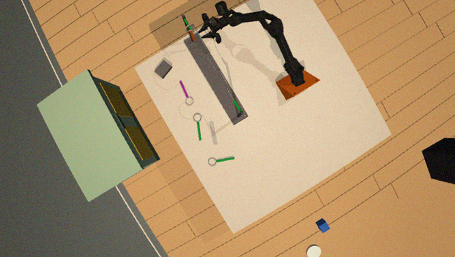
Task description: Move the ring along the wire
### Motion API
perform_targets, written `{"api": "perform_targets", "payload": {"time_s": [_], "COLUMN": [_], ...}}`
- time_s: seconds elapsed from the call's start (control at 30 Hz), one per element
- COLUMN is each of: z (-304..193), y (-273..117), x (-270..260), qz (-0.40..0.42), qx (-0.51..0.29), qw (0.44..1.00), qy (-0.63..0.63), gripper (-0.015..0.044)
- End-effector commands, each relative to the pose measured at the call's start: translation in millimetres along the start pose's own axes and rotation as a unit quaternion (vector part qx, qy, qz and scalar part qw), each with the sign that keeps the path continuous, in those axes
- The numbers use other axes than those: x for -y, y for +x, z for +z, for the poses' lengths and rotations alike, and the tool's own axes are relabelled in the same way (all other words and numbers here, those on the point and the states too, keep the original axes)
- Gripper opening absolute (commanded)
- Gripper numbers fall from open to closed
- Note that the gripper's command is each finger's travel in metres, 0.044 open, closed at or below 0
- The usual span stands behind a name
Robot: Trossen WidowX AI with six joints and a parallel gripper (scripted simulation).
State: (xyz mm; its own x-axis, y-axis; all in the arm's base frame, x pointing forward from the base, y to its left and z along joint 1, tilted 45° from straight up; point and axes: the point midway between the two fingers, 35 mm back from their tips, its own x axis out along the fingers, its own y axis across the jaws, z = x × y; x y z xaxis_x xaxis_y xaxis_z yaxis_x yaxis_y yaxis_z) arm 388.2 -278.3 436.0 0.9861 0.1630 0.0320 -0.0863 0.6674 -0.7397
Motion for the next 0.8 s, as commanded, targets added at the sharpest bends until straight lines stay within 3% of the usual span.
{"api": "perform_targets", "payload": {"time_s": [0.0, 0.77], "z": [-1.6, -2.0], "y": [5.3, 40.8], "x": [0.7, 3.1], "qz": [-0.001, -0.002], "qx": [-0.002, -0.001], "qw": [1.0, 1.0], "qy": [0.004, 0.004], "gripper": [0.016, 0.016]}}
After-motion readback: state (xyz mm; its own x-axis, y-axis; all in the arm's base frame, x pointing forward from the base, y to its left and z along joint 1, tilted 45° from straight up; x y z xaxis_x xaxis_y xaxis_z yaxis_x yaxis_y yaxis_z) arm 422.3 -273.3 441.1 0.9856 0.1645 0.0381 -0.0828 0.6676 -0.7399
